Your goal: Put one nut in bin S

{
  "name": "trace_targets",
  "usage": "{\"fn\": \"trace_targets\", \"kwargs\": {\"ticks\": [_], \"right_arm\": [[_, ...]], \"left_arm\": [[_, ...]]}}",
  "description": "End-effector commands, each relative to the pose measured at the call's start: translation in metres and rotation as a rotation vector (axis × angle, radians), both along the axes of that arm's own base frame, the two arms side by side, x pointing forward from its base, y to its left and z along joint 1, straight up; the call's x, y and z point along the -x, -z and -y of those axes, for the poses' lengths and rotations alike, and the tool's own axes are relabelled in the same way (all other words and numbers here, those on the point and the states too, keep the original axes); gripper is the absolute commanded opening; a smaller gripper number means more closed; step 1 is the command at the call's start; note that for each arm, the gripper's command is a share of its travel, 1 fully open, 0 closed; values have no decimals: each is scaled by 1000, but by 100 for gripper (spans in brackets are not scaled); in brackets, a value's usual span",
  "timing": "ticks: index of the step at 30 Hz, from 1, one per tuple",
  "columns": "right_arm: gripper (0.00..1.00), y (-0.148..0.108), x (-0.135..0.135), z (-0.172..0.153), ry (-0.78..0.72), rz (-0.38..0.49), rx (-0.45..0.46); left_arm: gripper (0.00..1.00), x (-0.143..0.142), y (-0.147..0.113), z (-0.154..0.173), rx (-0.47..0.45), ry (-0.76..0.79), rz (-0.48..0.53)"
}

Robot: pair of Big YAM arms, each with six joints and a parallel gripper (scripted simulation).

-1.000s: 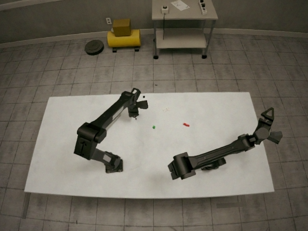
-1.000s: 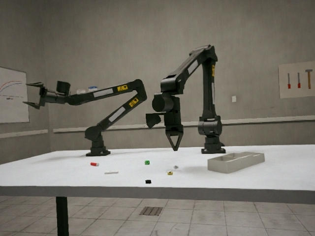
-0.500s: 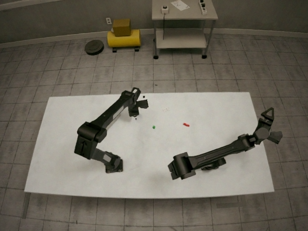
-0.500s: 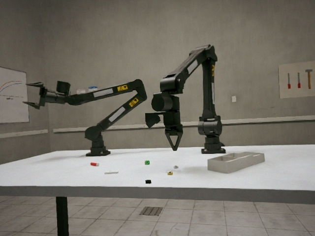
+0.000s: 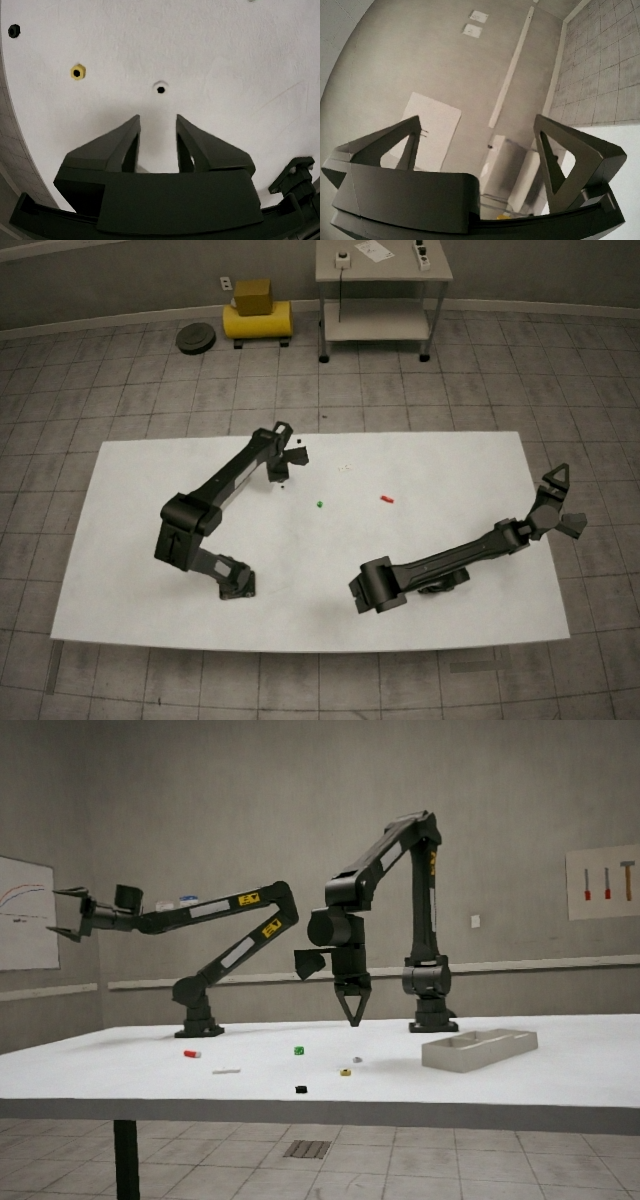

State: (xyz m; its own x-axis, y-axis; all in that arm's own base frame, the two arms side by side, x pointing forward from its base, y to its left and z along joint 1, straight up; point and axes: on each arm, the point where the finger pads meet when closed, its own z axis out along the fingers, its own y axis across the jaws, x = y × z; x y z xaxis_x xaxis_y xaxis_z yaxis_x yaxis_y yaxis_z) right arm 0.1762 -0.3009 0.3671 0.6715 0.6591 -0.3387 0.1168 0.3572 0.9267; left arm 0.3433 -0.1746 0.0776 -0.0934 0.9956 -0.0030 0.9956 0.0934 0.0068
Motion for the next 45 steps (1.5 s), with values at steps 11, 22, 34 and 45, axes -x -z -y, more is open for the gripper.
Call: {"fn": "trace_targets", "kwargs": {"ticks": [11,22,34,45], "right_arm": [[100,-4,4,3,14,2,8],[100,-4,4,3,14,2,8],[100,-4,4,3,14,2,8],[100,-4,4,3,14,2,8]], "left_arm": [[30,6,48,1,-2,22,-8],[30,8,66,1,-2,22,-8],[30,11,75,-1,-4,22,-14],[30,10,76,0,-4,22,-12]]}}
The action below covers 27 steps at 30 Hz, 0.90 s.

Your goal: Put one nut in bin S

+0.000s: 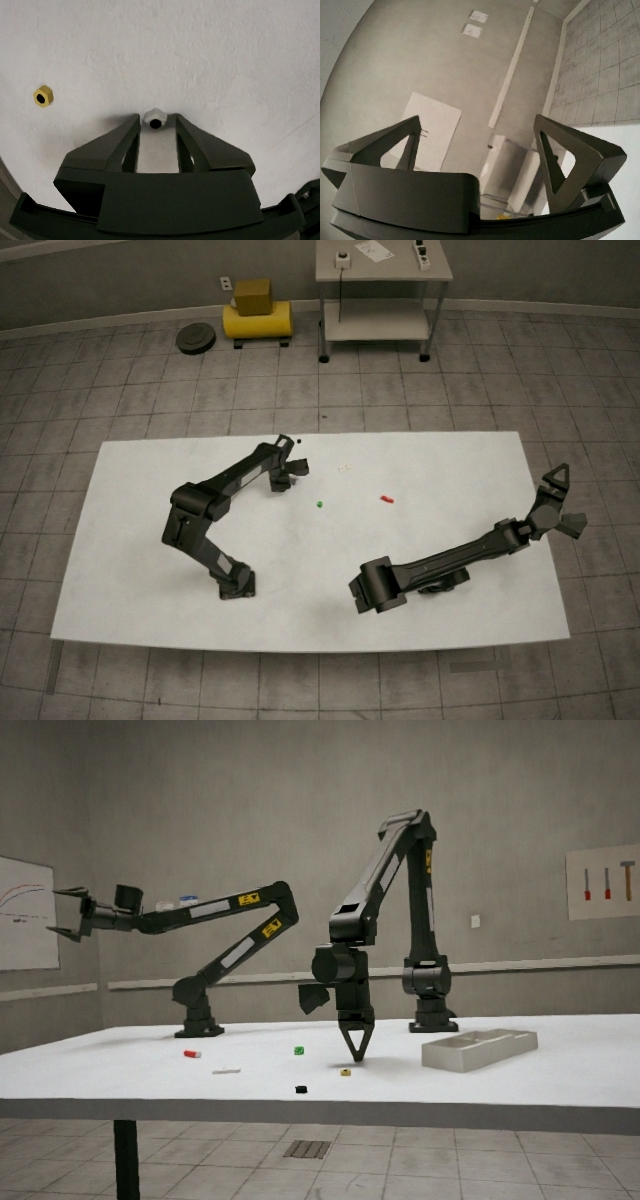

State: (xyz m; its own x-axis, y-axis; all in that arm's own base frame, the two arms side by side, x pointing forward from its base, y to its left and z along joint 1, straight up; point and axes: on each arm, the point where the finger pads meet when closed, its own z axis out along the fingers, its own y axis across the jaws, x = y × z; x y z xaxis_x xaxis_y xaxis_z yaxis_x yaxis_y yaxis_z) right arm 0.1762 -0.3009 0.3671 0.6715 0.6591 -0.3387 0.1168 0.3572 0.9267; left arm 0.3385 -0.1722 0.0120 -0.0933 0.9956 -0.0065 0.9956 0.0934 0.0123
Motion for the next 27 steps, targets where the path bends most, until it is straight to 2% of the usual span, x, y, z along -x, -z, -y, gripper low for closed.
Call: {"fn": "trace_targets", "kwargs": {"ticks": [1,11,20,27], "right_arm": [[100,-4,4,3,14,2,8],[100,-4,4,3,14,2,8],[100,-4,4,3,14,2,8],[100,-4,4,3,14,2,8]], "left_arm": [[30,6,10,2,-6,22,-17],[30,5,10,3,-8,22,-20],[30,-18,-4,14,11,21,17],[30,-20,-4,14,9,21,13]]}}
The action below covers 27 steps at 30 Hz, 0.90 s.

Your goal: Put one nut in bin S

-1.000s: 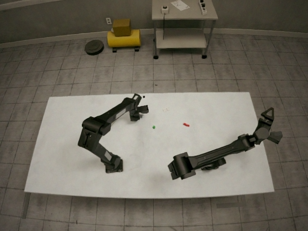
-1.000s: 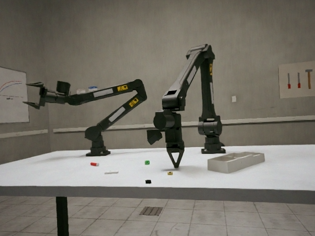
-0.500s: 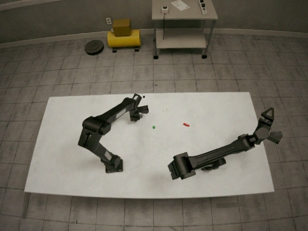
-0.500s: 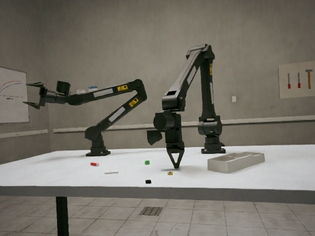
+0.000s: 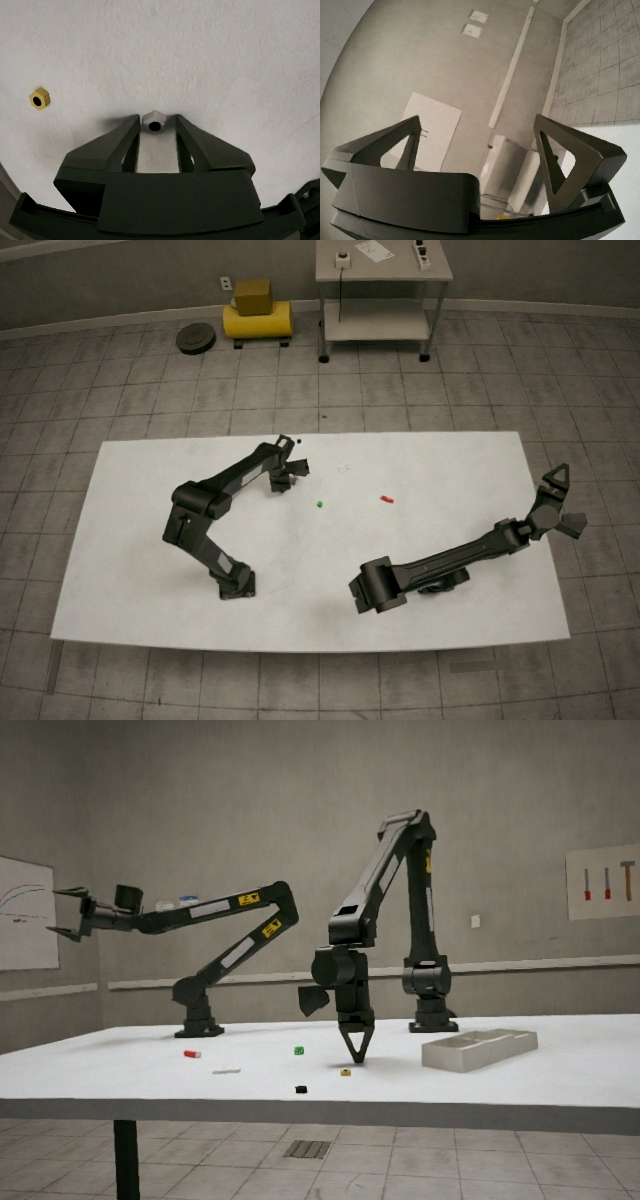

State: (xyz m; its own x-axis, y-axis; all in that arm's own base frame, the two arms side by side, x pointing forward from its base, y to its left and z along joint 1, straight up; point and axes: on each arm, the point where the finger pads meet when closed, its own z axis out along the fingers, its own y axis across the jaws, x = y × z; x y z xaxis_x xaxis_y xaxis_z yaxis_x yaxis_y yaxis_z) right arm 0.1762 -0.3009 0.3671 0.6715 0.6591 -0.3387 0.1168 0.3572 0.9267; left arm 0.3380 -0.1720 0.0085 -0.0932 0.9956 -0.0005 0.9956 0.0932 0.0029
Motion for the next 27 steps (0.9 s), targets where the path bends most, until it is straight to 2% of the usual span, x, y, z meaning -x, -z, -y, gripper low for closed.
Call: {"fn": "trace_targets", "kwargs": {"ticks": [1,15,16,27], "right_arm": [[100,-4,4,3,14,2,8],[100,-4,4,3,14,2,8],[100,-4,4,3,14,2,8],[100,-4,4,3,14,2,8]], "left_arm": [[30,-20,-8,15,14,21,22],[30,-23,-9,15,14,20,23],[11,-23,-9,15,14,20,23],[11,-23,-9,15,13,19,21]]}}
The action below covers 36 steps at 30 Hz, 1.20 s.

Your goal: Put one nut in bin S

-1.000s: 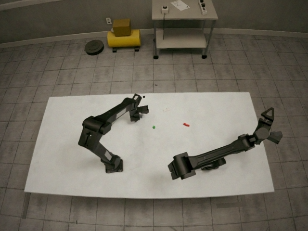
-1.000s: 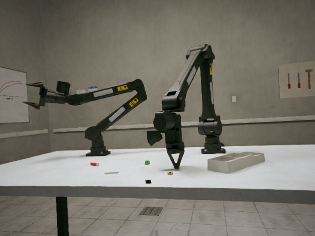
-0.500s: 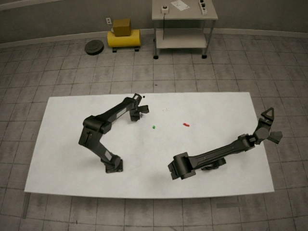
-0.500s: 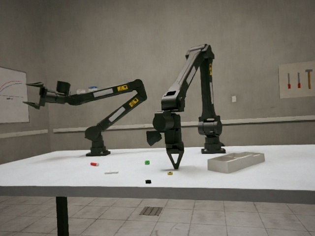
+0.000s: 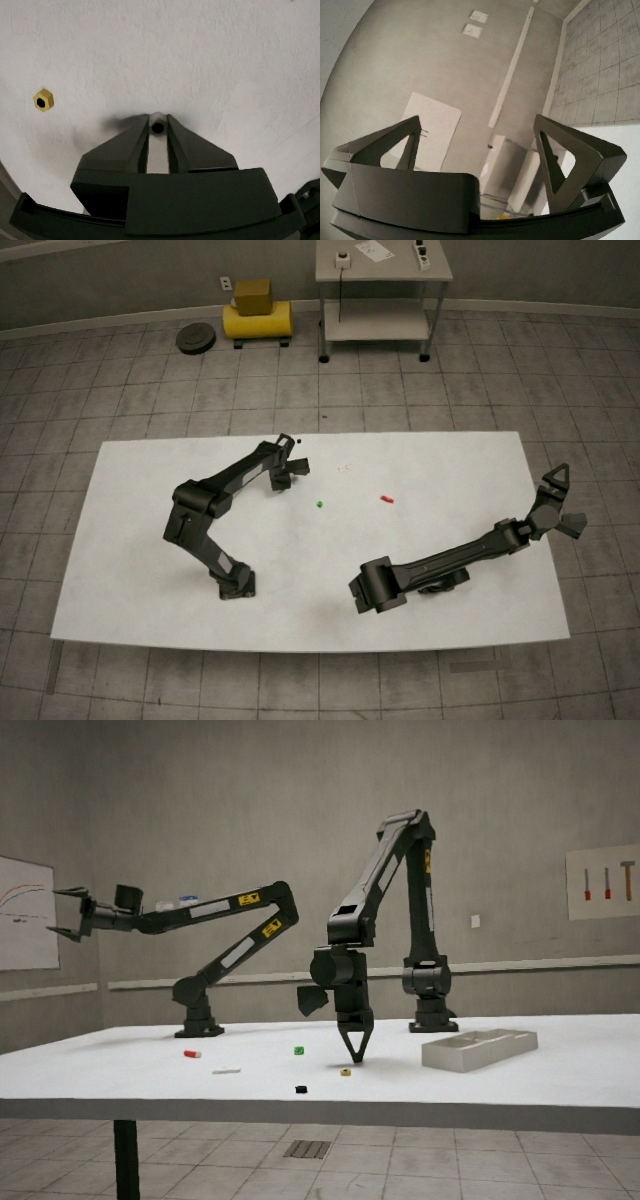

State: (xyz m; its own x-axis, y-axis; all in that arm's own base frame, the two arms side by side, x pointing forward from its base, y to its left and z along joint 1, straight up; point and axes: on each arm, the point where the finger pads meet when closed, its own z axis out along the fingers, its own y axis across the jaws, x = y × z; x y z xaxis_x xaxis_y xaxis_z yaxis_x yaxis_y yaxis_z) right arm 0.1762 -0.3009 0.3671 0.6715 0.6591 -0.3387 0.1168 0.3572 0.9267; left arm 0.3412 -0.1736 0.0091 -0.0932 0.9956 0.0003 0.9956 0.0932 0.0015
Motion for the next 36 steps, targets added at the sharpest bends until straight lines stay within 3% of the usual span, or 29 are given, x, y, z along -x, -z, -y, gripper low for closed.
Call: {"fn": "trace_targets", "kwargs": {"ticks": [1,20,22,36], "right_arm": [[100,-4,4,3,14,2,8],[100,-4,4,3,14,2,8],[100,-4,4,3,14,2,8],[100,-4,4,3,14,2,8]], "left_arm": [[11,-20,-9,13,14,19,23],[11,-22,-9,13,15,18,25],[11,-24,-30,14,29,18,52],[11,-23,-73,13,30,18,55]]}}
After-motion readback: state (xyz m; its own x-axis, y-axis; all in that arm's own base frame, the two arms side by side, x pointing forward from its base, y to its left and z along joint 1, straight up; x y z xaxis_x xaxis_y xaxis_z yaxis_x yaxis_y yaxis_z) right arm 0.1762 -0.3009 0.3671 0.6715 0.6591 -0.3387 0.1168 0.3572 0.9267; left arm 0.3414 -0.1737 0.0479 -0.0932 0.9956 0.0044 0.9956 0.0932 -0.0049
